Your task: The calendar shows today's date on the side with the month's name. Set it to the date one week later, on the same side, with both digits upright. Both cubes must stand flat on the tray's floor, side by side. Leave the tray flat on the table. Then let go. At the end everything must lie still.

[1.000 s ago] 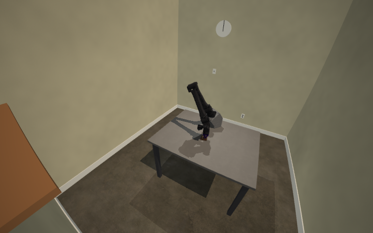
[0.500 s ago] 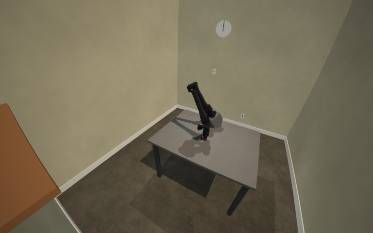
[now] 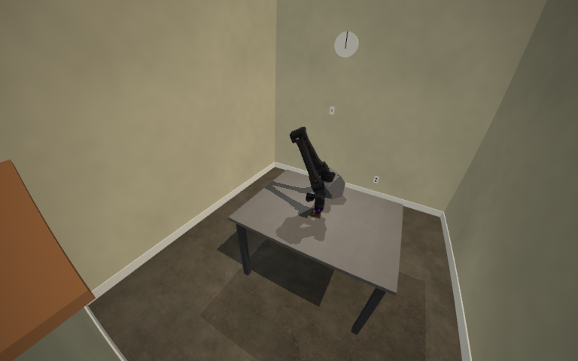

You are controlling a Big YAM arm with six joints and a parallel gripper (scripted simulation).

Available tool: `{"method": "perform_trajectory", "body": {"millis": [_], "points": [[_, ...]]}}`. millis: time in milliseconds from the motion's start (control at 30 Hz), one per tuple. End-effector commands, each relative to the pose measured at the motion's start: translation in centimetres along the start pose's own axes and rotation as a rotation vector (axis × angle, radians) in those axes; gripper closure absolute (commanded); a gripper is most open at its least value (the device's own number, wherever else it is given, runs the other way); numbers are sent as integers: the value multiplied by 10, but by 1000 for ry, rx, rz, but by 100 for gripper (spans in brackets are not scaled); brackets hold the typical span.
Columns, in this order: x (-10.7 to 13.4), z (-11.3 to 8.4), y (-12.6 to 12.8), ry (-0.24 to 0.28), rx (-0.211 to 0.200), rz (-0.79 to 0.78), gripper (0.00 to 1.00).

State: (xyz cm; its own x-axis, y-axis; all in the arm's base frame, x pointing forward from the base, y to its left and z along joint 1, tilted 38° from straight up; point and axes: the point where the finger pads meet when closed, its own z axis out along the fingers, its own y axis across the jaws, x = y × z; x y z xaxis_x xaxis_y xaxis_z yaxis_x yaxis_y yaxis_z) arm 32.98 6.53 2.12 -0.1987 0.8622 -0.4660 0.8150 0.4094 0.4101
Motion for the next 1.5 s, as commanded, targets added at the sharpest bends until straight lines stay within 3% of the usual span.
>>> {"method": "perform_trajectory", "body": {"millis": [0,1467], "points": [[-4,-2,9,-2,-13,8,74],[-4,-1,13,-2,-11,13,74]]}}
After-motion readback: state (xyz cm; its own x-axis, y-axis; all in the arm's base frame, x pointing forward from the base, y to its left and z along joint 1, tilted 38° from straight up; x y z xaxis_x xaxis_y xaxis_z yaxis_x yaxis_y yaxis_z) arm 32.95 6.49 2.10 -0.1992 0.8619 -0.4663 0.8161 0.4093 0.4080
